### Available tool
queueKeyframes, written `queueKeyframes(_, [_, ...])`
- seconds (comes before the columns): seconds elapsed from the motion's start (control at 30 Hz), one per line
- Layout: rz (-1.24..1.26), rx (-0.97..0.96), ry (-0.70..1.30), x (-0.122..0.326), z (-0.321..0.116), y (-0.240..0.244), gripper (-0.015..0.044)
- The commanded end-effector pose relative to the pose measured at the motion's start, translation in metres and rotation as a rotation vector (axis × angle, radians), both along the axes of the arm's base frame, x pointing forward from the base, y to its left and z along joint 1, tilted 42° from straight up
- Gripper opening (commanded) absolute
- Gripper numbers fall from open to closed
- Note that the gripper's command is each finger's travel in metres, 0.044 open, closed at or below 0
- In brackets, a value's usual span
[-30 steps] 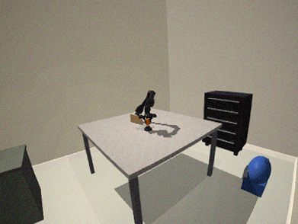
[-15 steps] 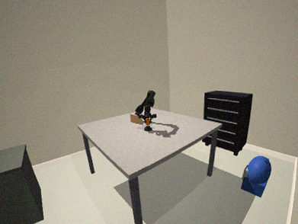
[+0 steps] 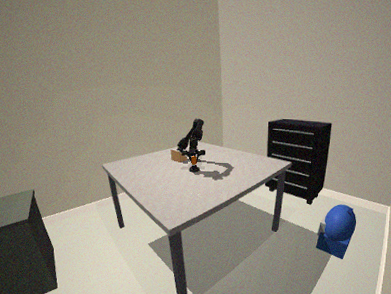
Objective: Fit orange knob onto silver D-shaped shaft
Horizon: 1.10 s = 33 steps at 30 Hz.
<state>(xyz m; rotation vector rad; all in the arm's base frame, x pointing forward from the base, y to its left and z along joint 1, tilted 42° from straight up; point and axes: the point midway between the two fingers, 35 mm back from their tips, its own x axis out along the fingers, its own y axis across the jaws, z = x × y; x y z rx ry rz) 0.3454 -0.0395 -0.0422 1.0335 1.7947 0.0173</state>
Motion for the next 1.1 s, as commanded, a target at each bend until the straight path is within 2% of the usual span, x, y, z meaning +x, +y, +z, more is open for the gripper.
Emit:
queueKeyframes(0.0, [-0.004, -0.001, -0.004, 0.0011, 0.0028, -0.0025, 0.0])
queueKeyframes(0.3, [-0.162, -0.023, 0.132, -0.0016, 0.0065, -0.0019, 0.0])
queueKeyframes(1.07, [-0.181, -0.026, 0.148, -0.0013, 0.0054, -0.0011, 0.0])
